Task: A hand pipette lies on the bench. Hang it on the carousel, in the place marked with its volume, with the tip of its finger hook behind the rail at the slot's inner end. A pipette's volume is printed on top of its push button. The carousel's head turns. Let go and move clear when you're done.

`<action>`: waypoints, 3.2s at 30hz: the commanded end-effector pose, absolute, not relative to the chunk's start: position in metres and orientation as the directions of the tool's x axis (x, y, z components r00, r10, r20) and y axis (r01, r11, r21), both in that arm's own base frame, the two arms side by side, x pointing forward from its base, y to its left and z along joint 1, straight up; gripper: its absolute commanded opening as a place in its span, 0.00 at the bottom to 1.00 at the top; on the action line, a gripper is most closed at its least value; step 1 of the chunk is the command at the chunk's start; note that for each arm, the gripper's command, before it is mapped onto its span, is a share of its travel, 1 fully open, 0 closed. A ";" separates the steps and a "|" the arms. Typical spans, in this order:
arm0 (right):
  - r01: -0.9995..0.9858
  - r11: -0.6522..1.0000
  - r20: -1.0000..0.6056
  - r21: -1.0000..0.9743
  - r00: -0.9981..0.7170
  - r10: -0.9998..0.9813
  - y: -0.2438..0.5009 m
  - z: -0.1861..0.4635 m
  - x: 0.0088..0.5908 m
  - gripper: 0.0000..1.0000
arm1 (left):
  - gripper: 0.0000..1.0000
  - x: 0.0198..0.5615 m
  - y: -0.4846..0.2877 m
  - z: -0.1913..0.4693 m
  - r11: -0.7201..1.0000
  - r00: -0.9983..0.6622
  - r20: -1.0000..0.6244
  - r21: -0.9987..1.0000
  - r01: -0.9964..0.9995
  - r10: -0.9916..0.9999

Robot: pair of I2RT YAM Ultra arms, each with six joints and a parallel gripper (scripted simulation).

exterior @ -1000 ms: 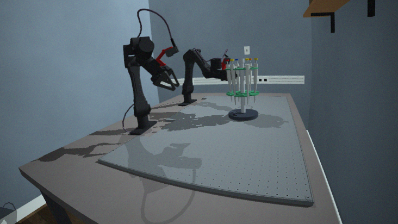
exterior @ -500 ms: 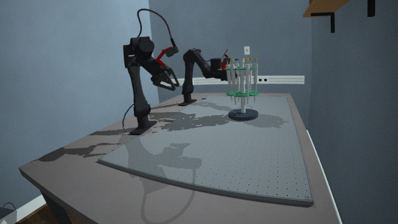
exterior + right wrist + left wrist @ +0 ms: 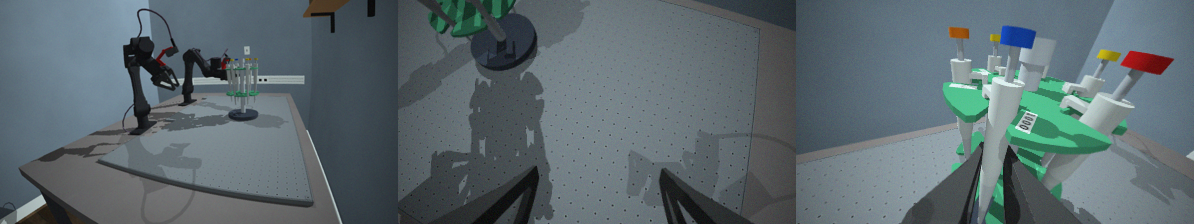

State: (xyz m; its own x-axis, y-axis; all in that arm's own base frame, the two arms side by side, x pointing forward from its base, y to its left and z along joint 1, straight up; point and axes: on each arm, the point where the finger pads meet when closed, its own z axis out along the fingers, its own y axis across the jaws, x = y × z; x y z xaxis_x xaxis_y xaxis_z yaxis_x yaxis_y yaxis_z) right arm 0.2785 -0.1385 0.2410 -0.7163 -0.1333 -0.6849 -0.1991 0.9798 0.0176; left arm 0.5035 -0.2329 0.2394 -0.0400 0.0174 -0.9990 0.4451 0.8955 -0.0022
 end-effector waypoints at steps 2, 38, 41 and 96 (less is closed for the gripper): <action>-0.204 0.979 -0.712 -0.009 -0.687 -0.149 -0.142 0.253 0.283 1.00 | 0.12 0.505 -0.229 0.287 0.896 0.049 -0.999 0.004 0.444 -0.020; -0.204 0.979 -0.712 -0.009 -0.687 -0.149 -0.142 0.253 0.283 1.00 | 0.12 0.505 -0.229 0.287 0.896 0.049 -0.999 0.004 0.444 -0.020; -0.204 0.979 -0.712 -0.009 -0.687 -0.149 -0.142 0.253 0.283 1.00 | 0.12 0.505 -0.229 0.287 0.896 0.049 -0.999 0.004 0.444 -0.020; -0.204 0.979 -0.712 -0.009 -0.687 -0.149 -0.142 0.253 0.283 1.00 | 0.12 0.505 -0.227 0.303 0.897 0.064 -0.998 0.005 0.442 -0.026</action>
State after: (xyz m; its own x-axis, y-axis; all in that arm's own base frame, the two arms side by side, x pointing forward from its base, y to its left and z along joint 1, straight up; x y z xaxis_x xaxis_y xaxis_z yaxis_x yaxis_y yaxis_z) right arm 0.2785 -0.1385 0.2410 -0.7163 -0.1333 -0.6849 -0.1991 0.9798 0.0176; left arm 0.5039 -0.2336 0.2526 -0.0389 0.0170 -0.9991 0.4471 0.8945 -0.0022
